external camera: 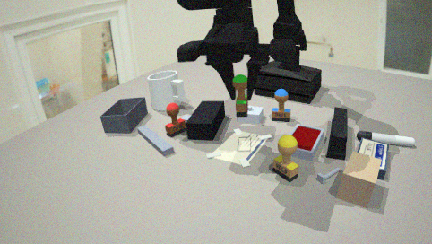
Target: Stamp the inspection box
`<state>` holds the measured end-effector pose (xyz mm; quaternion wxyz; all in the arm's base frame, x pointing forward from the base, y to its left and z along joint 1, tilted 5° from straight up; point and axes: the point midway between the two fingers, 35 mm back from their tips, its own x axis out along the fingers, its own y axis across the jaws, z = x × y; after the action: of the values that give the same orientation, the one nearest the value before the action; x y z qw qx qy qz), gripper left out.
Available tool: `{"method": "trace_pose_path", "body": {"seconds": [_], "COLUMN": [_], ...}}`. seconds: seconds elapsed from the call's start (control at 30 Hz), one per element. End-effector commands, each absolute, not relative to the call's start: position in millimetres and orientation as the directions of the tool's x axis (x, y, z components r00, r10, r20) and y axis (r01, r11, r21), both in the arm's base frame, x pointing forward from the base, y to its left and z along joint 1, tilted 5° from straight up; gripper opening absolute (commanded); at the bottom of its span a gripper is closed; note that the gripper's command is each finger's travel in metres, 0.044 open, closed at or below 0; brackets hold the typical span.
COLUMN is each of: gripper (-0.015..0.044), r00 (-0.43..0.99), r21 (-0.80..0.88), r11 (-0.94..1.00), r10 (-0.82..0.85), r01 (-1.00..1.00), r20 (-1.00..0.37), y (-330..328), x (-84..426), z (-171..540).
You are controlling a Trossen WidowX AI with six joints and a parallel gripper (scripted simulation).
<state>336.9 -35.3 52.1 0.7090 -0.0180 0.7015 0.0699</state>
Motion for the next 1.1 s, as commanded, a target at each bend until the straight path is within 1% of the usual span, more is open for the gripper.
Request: {"method": "trace_pose_path", "body": {"seconds": [0.0, 1.07], "gripper": [0.0000, 0.0000], "r00": [0.004, 0.006], "r21": [0.073, 0.074], "r11": [0.989, 0.989], "r10": [0.074, 0.076], "r01": [-0.131, -0.130], "r20": [-0.997, -0.997], "y": [-35, -34], "x": [336, 337], "z": [48, 27]}}
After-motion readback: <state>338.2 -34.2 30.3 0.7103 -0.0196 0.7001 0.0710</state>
